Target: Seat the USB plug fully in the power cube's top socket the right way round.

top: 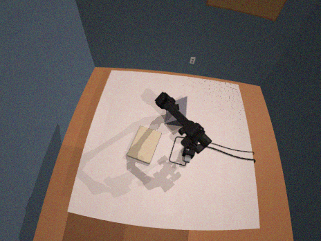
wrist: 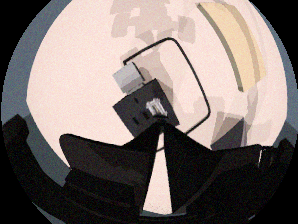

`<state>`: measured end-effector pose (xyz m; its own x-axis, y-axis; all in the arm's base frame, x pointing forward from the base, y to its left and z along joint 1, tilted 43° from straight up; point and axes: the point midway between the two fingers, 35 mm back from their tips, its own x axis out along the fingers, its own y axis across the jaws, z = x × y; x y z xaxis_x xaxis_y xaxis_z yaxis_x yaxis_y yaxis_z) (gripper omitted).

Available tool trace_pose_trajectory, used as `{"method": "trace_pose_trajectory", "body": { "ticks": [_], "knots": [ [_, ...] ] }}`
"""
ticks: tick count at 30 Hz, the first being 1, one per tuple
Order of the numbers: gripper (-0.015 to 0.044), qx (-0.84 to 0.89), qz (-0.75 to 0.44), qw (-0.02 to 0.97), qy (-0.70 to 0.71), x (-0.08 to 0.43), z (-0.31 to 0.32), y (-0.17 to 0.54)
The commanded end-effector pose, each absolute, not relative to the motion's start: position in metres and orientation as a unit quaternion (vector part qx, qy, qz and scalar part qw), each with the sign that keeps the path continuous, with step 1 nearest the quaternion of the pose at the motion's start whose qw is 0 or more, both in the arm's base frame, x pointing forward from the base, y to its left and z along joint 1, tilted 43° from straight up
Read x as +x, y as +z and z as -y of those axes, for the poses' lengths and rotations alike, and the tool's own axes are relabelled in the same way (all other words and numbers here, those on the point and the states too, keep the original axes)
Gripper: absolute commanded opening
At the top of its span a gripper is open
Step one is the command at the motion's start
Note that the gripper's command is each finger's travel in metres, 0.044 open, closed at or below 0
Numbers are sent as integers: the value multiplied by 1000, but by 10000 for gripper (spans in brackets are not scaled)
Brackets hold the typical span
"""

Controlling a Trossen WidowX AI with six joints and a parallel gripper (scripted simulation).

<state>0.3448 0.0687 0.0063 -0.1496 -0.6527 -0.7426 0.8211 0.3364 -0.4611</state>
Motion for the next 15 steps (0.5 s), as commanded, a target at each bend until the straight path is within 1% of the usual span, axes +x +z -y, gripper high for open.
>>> {"method": "trace_pose_trajectory", "body": {
  "ticks": [1, 15],
  "knots": [
    [0, 50, -530, 650, -543, 345, -68, 6],
    [0, -69, -620, 648, -437, 345, -68, 6]
  ]
}}
